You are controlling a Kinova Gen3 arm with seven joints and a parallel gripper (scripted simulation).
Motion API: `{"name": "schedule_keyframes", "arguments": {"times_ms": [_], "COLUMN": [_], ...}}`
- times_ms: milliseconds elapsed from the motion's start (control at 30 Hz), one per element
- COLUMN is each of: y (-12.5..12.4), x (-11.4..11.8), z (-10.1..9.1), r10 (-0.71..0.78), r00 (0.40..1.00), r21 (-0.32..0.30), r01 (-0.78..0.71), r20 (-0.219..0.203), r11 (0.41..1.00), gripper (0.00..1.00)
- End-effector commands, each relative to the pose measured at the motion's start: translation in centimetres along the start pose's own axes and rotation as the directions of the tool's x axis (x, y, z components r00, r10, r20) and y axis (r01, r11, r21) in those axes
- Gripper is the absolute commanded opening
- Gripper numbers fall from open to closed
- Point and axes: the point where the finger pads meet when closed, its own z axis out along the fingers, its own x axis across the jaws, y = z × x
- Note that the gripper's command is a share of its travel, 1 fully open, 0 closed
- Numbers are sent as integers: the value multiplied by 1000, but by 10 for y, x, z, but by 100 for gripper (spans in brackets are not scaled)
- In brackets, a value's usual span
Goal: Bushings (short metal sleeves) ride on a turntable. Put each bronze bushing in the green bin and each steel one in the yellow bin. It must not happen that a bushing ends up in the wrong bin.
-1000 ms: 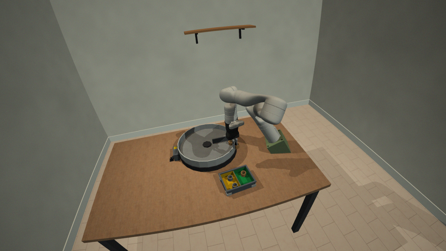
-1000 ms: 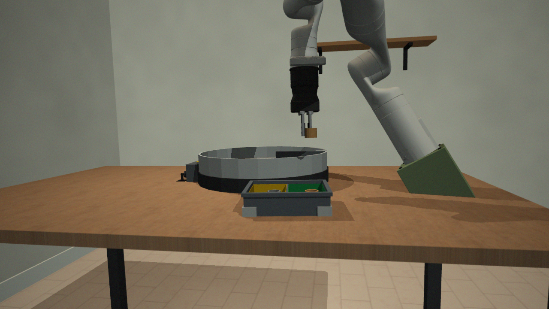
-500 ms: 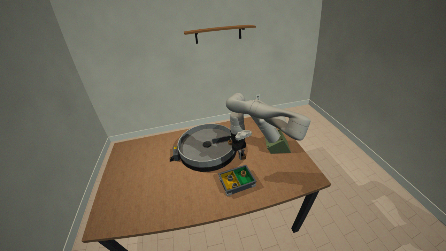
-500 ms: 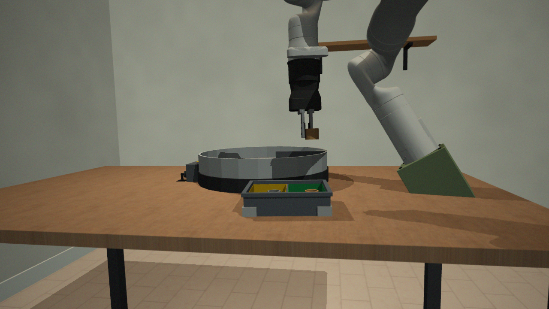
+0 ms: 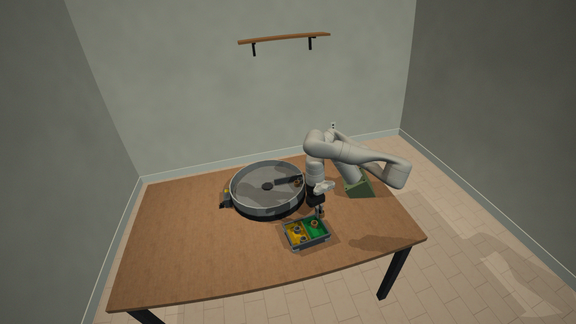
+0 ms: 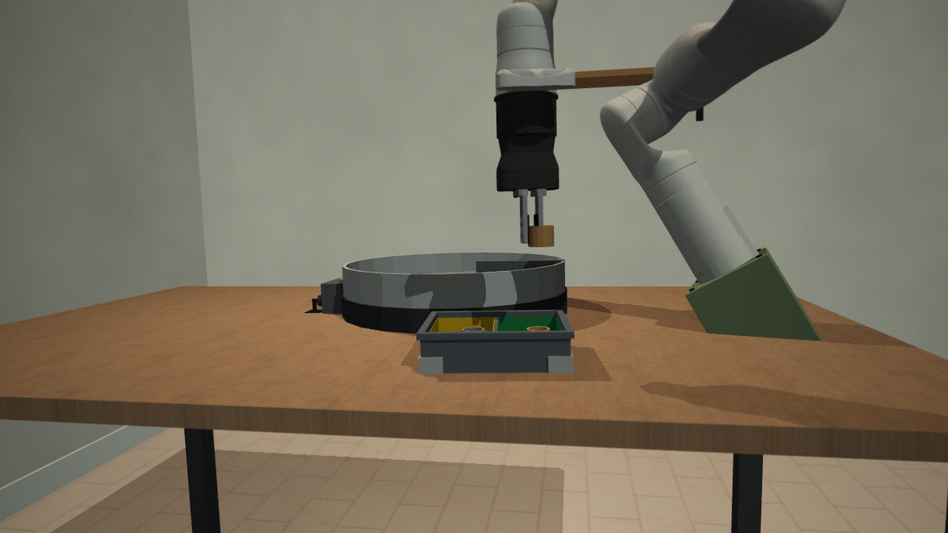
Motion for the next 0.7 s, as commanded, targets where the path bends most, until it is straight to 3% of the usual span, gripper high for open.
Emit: {"name": "schedule_keyframes", "arguments": {"times_ms": [0, 467, 667], "y": [-1, -1, -1], "x": [-1, -1, -1], "z": [1, 1, 24], "r10": [-13, -13, -13], "r00": [1000, 1000, 1000], "r21": [-11, -10, -10], "r01": [13, 13, 13], "r20": [-2, -3, -3], "r11": [1000, 1000, 1000], "gripper": [0, 0, 0]}}
